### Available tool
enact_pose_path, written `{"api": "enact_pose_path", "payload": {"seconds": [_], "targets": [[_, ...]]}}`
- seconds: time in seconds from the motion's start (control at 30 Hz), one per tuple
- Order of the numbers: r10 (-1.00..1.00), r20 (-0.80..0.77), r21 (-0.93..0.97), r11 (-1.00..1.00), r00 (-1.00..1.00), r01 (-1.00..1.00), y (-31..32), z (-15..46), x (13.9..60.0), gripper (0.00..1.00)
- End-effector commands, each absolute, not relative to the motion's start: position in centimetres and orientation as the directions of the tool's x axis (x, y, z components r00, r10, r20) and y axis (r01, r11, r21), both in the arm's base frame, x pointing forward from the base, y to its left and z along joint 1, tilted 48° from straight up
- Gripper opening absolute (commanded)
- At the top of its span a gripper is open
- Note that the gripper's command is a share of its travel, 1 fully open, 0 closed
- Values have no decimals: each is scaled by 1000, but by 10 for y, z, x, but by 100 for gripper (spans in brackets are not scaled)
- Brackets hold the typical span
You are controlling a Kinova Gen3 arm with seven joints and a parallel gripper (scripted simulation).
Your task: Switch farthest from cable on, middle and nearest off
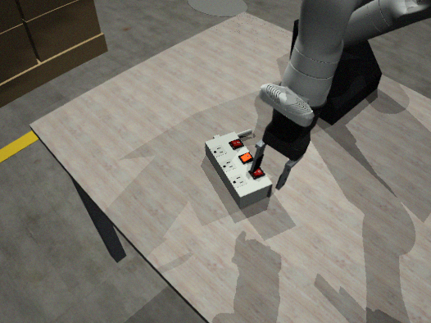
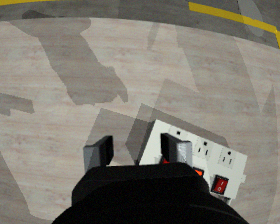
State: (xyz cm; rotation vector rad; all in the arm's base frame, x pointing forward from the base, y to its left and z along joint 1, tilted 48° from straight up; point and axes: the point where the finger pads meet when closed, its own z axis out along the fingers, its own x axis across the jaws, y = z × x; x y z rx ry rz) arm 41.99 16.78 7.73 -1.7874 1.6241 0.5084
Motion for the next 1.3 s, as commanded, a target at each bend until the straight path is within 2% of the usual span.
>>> {"api": "enact_pose_path", "payload": {"seconds": [0.0, 1.27], "targets": [[-717, -683, -194, -8, 141, -981, 162, 70, 417, 100], [-692, -712, -138, -28, 119, -990, 145, 46, 403, 100]]}}
